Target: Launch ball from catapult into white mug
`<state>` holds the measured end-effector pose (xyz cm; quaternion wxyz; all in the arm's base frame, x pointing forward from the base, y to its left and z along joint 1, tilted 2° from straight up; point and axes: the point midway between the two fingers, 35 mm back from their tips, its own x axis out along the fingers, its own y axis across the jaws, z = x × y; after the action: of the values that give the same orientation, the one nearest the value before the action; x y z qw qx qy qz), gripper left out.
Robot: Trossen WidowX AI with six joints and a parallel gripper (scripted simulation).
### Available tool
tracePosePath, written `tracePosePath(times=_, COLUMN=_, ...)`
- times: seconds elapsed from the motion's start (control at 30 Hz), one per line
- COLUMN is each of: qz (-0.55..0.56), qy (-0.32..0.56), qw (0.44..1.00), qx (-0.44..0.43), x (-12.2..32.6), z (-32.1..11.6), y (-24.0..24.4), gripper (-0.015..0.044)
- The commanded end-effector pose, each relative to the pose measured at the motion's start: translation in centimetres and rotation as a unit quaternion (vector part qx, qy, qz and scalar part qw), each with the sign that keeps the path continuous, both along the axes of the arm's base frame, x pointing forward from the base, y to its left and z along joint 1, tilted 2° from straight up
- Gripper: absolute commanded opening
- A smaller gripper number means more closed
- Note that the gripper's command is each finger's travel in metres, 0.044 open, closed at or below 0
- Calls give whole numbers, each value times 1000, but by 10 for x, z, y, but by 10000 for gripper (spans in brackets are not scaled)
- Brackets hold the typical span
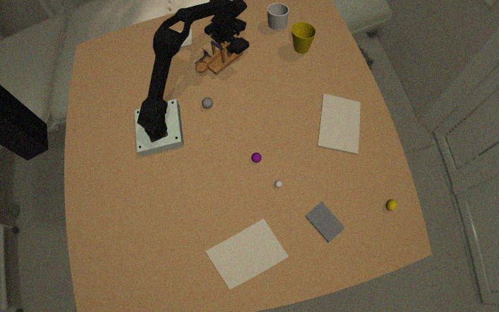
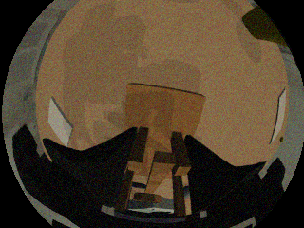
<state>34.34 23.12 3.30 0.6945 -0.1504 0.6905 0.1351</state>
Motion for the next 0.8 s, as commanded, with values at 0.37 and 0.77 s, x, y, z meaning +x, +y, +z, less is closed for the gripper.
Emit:
tracePosePath(times=0.37, qz=0, qy=2, qw=1000, qx=-1, x=-1, z=-14, y=0, gripper=0)
tracePosePath(times=0.77, qz=0, qy=2, qw=1000, qx=-1, x=-1, z=-14, y=0, gripper=263)
